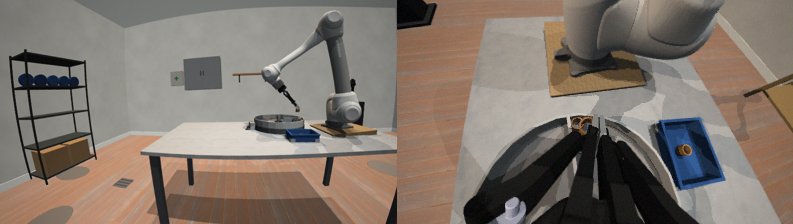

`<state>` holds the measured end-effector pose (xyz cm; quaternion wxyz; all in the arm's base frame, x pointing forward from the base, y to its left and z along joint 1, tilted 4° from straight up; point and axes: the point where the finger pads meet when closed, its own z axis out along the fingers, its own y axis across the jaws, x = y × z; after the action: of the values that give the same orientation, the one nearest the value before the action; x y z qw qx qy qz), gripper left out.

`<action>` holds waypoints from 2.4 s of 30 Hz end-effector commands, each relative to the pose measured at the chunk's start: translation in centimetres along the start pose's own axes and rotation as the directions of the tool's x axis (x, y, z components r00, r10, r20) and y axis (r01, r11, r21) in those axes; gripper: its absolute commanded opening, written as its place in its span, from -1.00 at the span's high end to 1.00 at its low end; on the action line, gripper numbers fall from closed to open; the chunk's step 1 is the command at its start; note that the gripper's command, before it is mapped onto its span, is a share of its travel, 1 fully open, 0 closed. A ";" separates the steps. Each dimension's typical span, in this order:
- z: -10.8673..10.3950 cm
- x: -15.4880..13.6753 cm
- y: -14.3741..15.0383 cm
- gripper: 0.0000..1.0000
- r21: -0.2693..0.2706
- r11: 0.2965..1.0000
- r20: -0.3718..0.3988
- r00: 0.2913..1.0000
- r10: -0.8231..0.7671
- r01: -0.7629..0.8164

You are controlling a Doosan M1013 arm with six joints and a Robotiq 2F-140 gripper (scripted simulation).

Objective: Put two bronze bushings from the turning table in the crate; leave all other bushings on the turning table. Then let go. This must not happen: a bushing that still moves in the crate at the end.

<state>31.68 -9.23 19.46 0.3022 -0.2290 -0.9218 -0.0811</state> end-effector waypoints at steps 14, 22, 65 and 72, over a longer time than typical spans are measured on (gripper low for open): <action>1.8 2.3 11.7 1.00 0.000 1.000 0.000 1.000 0.000 0.000; 3.3 4.1 20.8 1.00 0.000 1.000 0.000 1.000 0.000 0.000; 4.6 5.9 29.6 1.00 0.000 1.000 0.000 1.000 0.000 0.000; 4.6 5.9 29.6 1.00 0.000 1.000 0.000 1.000 0.000 0.000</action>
<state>39.02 20.41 19.55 0.3021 -0.2292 -0.9217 -0.0811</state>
